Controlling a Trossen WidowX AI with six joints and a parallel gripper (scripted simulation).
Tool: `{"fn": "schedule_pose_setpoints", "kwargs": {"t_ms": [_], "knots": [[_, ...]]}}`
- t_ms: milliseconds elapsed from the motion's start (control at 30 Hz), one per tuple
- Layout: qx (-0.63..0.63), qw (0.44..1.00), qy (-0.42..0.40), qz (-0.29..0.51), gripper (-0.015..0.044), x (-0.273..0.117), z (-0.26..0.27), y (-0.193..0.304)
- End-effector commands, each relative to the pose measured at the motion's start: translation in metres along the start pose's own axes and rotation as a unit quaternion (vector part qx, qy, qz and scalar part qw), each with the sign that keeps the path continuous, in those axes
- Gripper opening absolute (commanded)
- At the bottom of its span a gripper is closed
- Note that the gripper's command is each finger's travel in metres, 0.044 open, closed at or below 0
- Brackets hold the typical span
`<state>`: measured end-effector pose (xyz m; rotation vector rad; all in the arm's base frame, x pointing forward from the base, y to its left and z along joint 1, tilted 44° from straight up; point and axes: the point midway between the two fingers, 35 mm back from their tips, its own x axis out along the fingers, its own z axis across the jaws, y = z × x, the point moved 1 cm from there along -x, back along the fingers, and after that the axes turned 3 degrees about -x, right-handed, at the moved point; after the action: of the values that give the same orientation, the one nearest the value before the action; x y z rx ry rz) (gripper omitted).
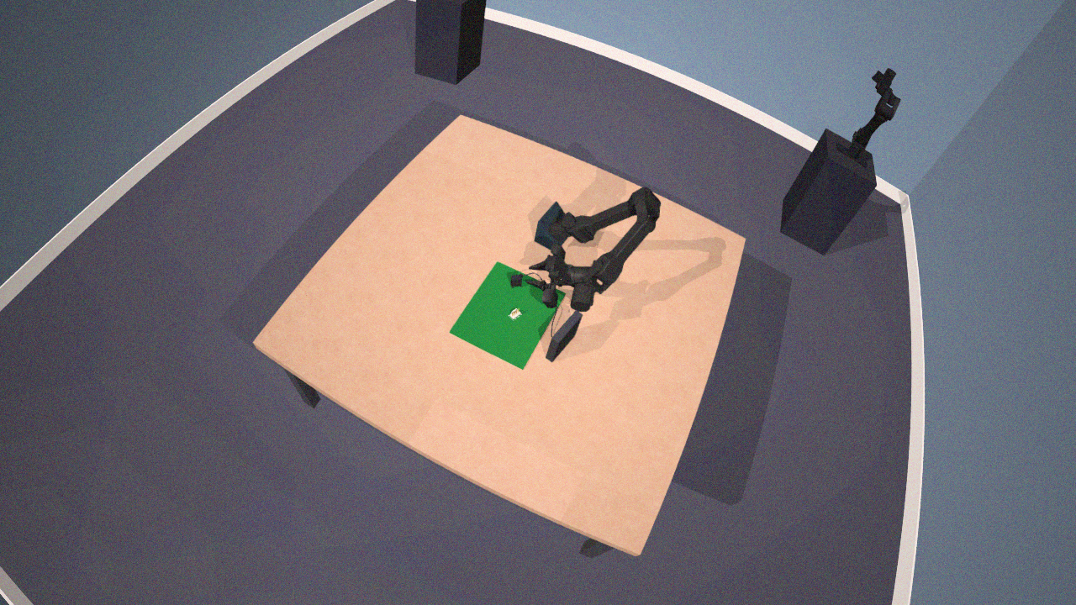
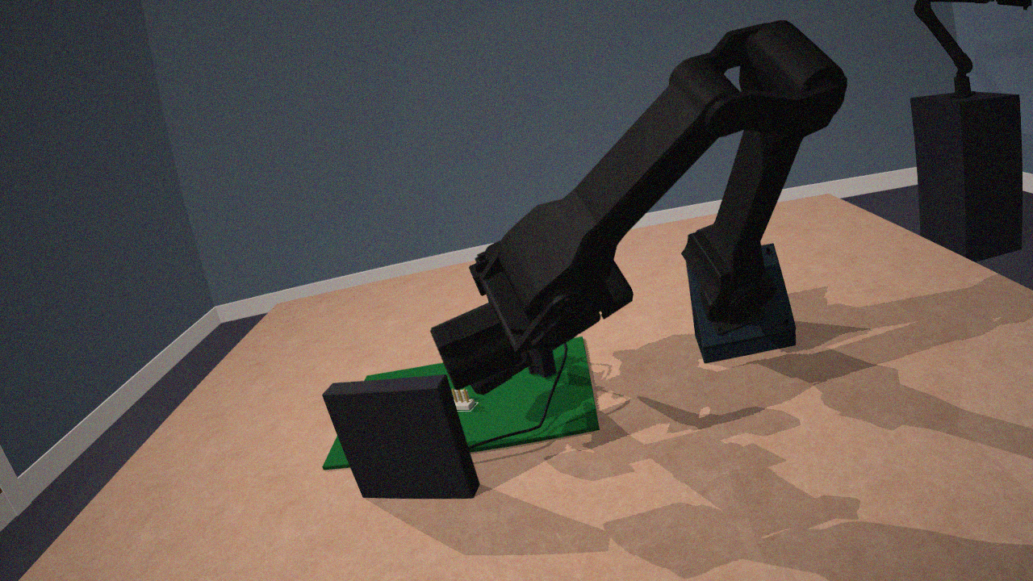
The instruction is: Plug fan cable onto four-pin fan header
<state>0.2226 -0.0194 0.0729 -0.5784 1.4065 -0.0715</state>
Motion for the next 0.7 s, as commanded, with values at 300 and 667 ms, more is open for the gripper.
{"fn": "schedule_pose_setpoints", "kwargs": {"t_ms": [300, 667], "knots": [[-0.052, 0.985, 0.039, 0.159, 0.0205, 0.014, -0.004, -0.002], [-0.075, 0.954, 0.018, 0.289, 0.0205, 0.018, -0.004, -0.004]]}}
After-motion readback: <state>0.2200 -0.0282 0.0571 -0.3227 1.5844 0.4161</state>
